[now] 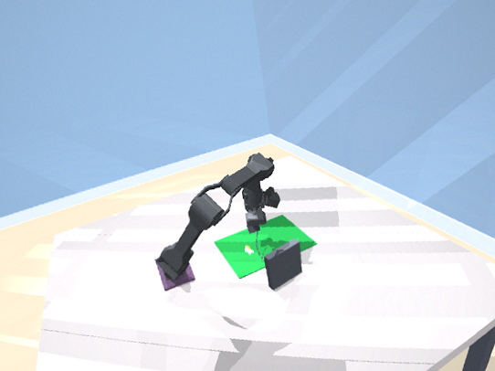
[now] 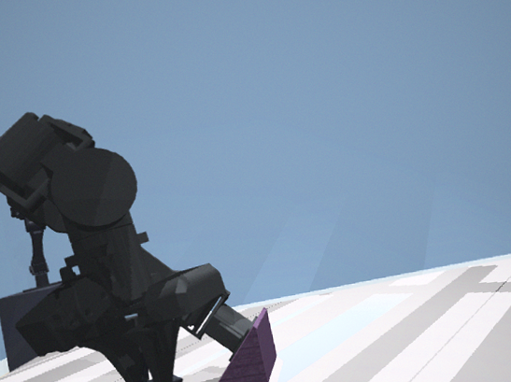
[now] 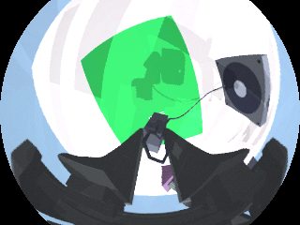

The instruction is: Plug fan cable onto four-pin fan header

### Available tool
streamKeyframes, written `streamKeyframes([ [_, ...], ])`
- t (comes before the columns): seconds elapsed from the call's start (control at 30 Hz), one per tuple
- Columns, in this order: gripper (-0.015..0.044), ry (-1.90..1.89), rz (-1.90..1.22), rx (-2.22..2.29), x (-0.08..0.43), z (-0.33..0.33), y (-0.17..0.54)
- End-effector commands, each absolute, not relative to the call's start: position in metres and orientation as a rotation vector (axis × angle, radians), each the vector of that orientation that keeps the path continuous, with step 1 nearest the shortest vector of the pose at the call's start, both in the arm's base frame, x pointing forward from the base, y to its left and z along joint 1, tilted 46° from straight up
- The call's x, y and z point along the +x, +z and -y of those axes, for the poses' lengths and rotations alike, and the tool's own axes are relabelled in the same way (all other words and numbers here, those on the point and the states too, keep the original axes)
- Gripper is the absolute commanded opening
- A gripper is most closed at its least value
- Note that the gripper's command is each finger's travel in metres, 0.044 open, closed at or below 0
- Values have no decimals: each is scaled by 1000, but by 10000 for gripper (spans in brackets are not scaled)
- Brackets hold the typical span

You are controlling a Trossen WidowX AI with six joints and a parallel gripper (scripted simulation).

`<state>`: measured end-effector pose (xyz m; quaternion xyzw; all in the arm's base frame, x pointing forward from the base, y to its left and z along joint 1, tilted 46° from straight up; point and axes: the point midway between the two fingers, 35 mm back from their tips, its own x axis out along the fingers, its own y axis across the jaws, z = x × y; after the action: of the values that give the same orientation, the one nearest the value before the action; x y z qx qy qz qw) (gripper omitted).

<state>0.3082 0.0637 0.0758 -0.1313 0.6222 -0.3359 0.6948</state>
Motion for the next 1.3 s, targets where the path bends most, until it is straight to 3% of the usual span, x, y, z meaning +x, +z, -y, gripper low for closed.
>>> streamKeyframes([
  [0.0, 0, -659, -1430, -435, 316, -58, 83],
  [0.53, 0, -336, -1570, -910, 335, -40, 103],
  [1.27, 0, -246, -1544, -815, 334, -34, 85],
])
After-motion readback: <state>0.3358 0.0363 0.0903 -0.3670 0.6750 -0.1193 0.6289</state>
